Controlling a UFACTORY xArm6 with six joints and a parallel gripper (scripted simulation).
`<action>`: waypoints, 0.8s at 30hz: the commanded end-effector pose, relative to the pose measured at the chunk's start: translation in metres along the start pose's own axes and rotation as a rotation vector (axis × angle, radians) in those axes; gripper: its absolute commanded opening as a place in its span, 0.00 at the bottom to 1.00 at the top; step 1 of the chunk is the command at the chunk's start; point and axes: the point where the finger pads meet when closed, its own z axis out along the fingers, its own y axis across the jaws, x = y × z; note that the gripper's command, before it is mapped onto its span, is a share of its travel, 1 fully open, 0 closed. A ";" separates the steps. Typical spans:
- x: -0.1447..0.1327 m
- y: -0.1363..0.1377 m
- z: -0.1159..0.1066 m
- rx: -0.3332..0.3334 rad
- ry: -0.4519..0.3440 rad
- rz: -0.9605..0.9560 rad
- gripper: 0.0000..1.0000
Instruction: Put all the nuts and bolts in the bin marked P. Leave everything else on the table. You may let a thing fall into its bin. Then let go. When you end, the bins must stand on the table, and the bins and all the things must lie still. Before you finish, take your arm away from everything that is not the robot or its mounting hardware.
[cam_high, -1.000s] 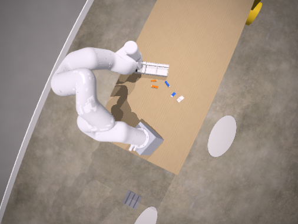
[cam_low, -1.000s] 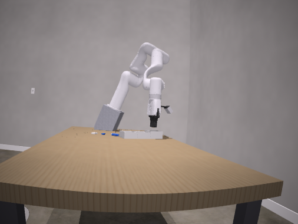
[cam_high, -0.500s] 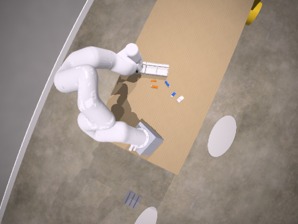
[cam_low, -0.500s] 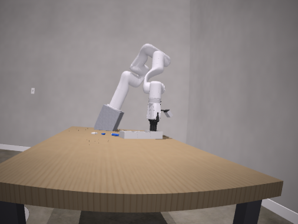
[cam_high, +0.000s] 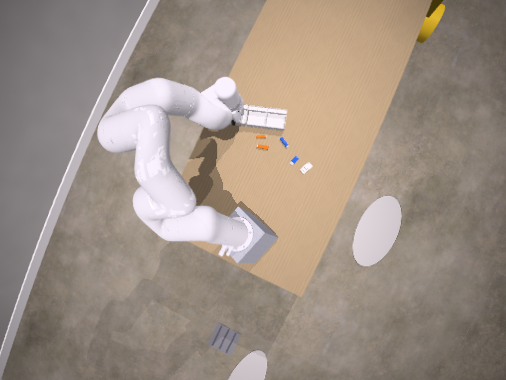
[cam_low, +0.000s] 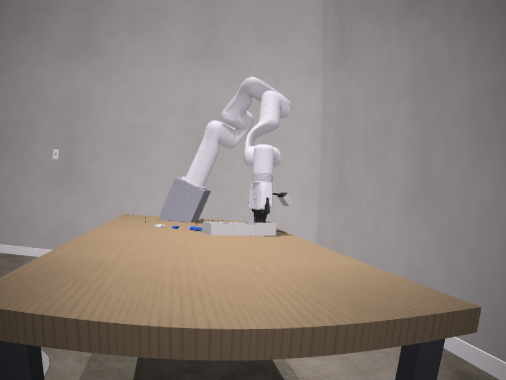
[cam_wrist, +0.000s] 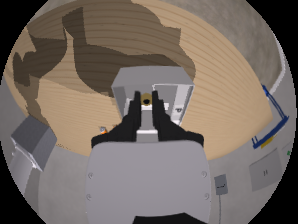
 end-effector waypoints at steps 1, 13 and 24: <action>0.000 0.002 0.000 -0.005 0.001 -0.001 0.00; 0.000 0.002 0.001 -0.005 0.001 -0.001 0.30; 0.000 0.002 0.000 -0.005 0.001 -0.001 0.30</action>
